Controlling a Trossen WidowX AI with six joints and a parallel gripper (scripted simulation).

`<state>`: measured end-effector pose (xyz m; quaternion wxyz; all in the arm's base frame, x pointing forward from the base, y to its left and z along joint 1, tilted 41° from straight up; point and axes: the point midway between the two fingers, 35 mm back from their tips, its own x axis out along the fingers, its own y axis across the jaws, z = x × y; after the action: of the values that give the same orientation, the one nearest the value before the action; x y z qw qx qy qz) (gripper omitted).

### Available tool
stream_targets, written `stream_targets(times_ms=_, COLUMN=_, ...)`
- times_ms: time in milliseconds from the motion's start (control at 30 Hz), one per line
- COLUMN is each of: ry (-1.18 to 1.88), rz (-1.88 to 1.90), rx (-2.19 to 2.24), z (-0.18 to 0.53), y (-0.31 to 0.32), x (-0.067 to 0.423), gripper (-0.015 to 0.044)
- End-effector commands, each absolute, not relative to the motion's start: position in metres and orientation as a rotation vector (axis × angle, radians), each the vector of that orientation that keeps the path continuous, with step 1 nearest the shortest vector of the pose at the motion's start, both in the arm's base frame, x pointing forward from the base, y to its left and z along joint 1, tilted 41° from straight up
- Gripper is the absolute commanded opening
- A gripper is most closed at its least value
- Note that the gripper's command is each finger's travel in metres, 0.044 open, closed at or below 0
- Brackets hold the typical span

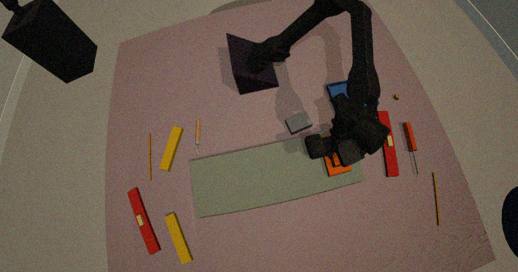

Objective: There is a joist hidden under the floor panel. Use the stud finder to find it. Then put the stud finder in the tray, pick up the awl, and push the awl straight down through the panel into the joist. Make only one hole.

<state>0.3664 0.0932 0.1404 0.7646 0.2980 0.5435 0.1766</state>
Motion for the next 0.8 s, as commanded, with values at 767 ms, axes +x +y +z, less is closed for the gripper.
stream_targets(times_ms=767, ry=1.18, rz=0.396, rx=0.643, z=0.124, y=0.075, x=0.363, gripper=0.0)
